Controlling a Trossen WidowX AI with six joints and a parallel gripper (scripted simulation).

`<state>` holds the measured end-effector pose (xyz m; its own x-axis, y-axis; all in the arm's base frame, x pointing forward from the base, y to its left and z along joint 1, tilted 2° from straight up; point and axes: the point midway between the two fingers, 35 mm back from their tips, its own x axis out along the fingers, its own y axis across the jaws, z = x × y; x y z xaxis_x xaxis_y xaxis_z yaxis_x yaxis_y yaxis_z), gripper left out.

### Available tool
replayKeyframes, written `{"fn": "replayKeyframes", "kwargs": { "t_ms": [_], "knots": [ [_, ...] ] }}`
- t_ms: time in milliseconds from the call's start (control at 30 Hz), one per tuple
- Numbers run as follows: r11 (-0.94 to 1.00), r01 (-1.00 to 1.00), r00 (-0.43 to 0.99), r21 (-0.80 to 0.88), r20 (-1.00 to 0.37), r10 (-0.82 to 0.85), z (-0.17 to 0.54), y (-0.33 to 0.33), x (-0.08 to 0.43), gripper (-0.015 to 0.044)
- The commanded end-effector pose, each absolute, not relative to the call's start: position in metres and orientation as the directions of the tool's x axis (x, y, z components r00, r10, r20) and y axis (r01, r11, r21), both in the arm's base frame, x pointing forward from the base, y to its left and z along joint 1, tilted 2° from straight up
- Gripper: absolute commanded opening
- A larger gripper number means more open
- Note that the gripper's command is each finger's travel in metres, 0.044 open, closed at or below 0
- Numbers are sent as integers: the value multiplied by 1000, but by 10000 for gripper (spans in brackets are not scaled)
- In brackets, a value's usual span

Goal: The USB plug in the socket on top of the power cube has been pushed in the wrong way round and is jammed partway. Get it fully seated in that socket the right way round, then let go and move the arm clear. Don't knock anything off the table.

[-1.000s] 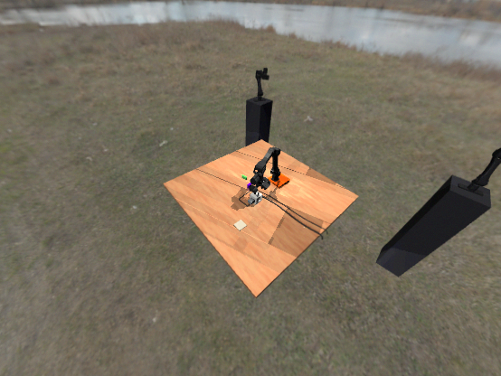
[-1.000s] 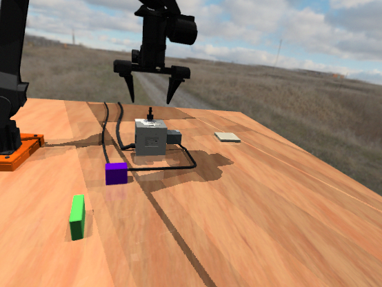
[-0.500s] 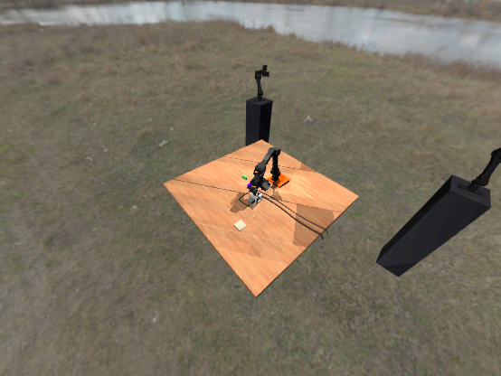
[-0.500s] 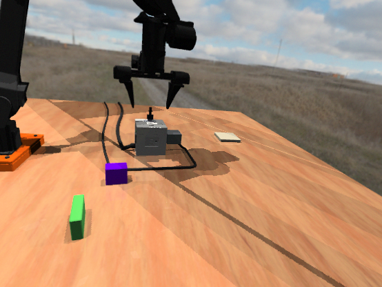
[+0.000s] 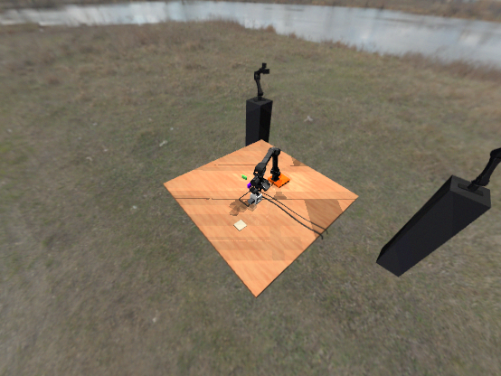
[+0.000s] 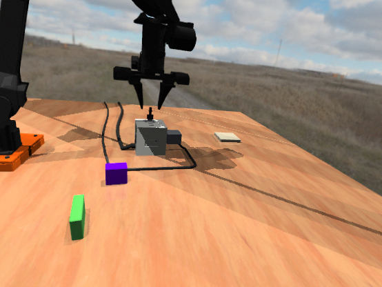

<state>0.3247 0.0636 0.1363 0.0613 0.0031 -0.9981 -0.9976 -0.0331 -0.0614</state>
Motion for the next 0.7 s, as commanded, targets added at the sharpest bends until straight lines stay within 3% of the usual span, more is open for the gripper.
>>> {"fn": "replayKeyframes", "kwargs": {
  "t_ms": [0,133,233,667],
  "knots": [
    [-33,-998,61,-61,-998,3,136,64,325,125],
    [-33,-998,61,-61,-998,3,136,64,325,20],
    [-33,-998,61,-61,-998,3,136,64,325,0],
    [-33,-998,61,-61,-998,3,136,64,325,0]
  ]
}}
